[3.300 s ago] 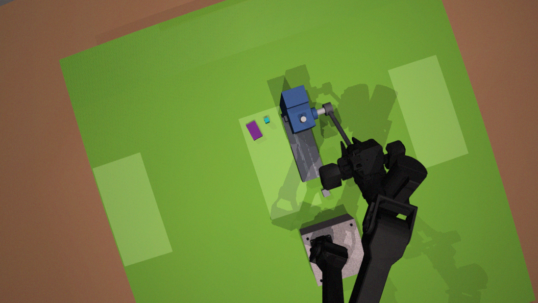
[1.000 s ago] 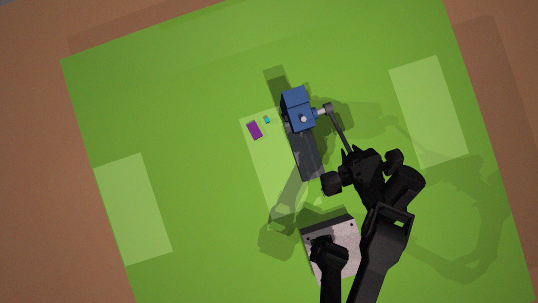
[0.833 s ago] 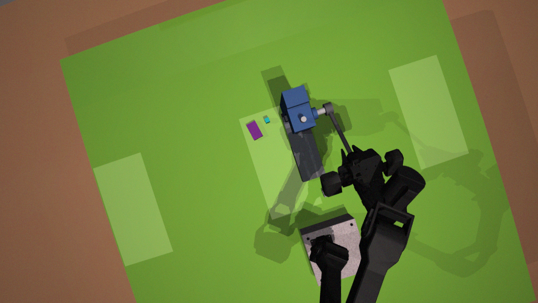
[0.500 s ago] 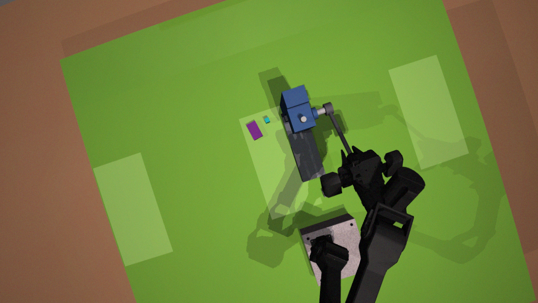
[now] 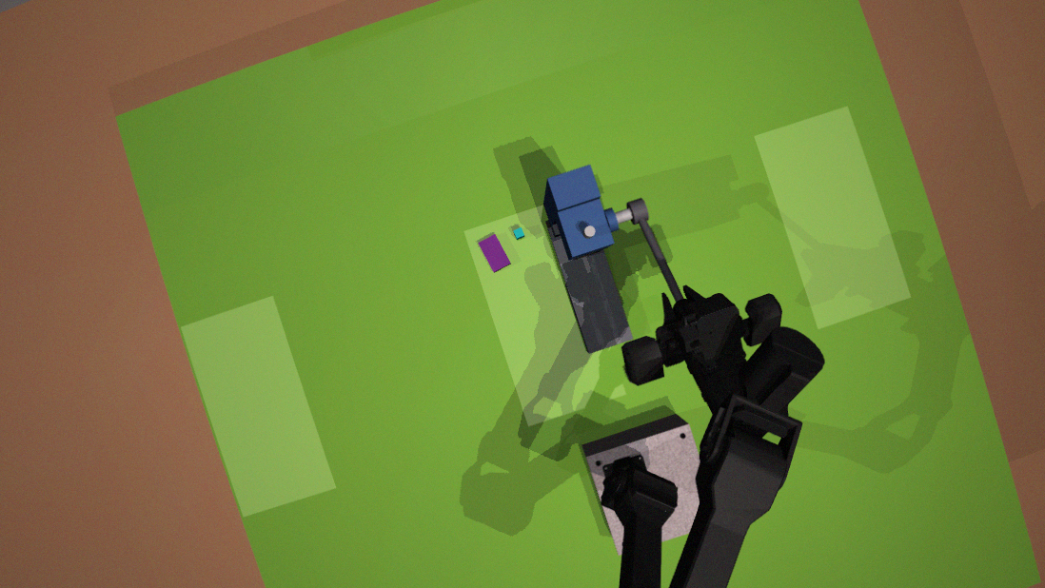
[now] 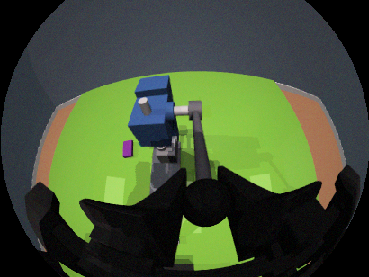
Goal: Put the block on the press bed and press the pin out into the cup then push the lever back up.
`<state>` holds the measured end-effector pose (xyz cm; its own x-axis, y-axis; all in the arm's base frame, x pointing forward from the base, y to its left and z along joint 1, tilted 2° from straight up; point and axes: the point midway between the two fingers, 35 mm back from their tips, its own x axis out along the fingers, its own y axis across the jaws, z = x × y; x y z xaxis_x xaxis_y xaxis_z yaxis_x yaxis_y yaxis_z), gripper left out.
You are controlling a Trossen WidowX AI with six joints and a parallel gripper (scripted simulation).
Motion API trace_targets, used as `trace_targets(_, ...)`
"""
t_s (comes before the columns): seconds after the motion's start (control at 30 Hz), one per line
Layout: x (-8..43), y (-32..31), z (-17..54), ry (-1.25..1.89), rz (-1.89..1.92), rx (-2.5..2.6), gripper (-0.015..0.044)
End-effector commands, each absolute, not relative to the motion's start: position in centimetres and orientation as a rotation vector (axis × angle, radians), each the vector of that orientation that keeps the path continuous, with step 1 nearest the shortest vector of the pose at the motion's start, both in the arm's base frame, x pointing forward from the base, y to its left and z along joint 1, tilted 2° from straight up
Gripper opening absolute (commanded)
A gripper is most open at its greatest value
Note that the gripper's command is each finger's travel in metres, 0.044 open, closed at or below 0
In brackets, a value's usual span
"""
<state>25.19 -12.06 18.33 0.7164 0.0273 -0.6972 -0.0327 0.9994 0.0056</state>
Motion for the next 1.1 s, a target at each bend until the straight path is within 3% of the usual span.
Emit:
trace_targets(0.0, 24.5, -12.1, 17.0, 0.803, 0.027, 0.007, 0.0000)
trace_targets(1.07, 24.0, -12.0, 15.6, 0.804, 0.027, 0.007, 0.0000)
